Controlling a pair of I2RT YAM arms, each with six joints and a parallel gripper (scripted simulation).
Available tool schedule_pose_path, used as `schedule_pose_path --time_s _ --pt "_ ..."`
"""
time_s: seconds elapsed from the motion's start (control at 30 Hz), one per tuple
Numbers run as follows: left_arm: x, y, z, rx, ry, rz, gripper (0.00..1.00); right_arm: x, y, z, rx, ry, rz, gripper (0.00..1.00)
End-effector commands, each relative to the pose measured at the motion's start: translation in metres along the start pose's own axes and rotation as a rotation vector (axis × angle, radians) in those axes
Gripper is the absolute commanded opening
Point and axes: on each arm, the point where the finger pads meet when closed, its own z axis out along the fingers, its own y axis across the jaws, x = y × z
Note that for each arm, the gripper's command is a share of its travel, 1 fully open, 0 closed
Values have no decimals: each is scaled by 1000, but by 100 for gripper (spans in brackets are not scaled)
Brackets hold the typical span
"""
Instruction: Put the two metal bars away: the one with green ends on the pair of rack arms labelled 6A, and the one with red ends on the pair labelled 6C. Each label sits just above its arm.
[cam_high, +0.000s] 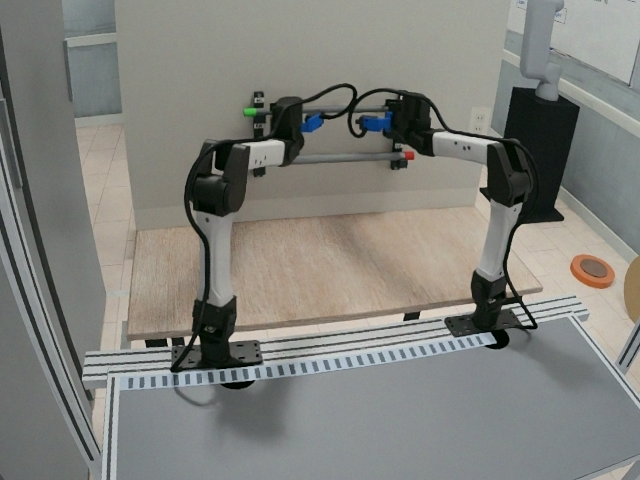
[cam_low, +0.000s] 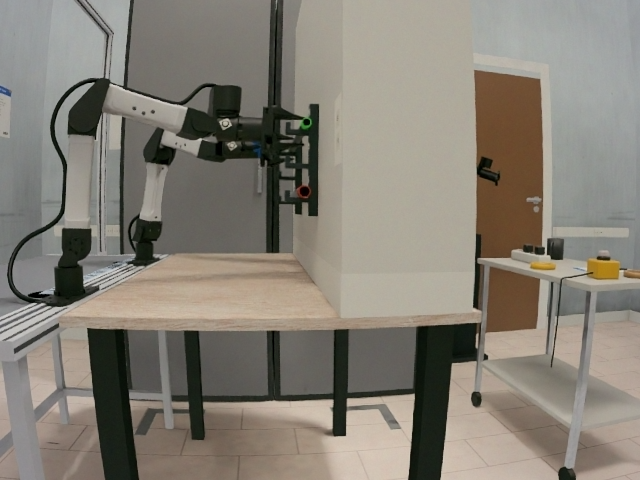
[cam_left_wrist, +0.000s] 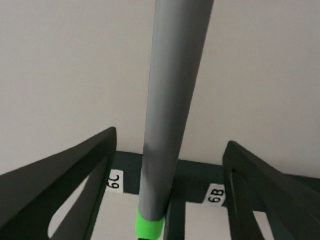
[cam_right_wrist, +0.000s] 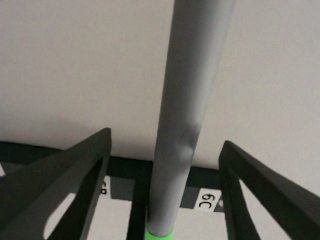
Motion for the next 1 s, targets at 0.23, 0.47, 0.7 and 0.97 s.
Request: schedule_pose_path --time_s 0.23,0.47,0.7,0.97 --pt "-7 -14 6 19 -13 10 64 0 -6 3 27 -4 4 64" --pt "-7 -14 6 19 -13 10 64 0 -5 3 27 -4 4 64" --pt "-7 -15 6 19 -13 10 64 0 -4 3 27 -4 4 64" --pt "-7 -15 6 19 -13 10 58 0 -2 3 27 -4 4 58"
